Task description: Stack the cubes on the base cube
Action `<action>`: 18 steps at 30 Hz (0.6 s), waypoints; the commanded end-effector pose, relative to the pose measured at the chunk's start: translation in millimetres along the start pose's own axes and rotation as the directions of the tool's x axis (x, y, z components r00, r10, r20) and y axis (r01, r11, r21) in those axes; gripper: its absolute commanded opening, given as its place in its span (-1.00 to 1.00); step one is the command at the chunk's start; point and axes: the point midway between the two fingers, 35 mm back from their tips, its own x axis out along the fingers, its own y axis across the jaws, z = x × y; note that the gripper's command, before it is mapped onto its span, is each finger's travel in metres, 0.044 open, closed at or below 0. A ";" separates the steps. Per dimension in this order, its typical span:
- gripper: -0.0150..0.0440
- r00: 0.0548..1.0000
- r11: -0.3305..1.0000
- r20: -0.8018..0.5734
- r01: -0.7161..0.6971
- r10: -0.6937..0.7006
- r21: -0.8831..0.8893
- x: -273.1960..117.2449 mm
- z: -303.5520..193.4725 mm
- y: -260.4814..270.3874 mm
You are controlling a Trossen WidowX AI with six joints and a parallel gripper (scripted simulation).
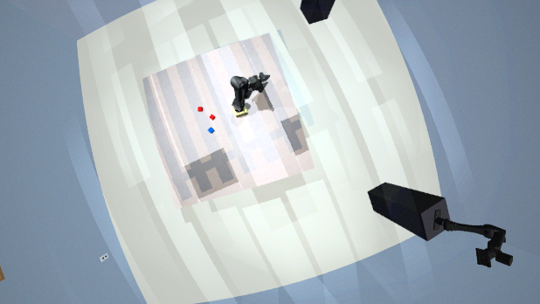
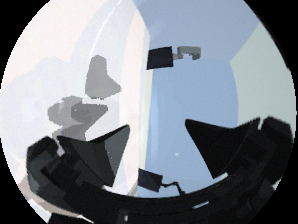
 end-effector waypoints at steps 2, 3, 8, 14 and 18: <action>0.69 1.000 1.000 0.020 -0.008 0.008 -0.002 0.7 6.3 0.9; 0.60 0.999 1.000 0.044 -0.017 0.017 -0.004 1.3 14.2 2.0; 0.41 0.979 0.997 0.187 -0.075 0.079 -0.028 0.0 62.3 9.3; 0.41 0.926 0.986 0.342 -0.144 0.163 -0.080 -12.8 118.6 19.6; 0.41 0.875 0.974 0.430 -0.186 0.223 -0.127 -28.0 154.0 27.4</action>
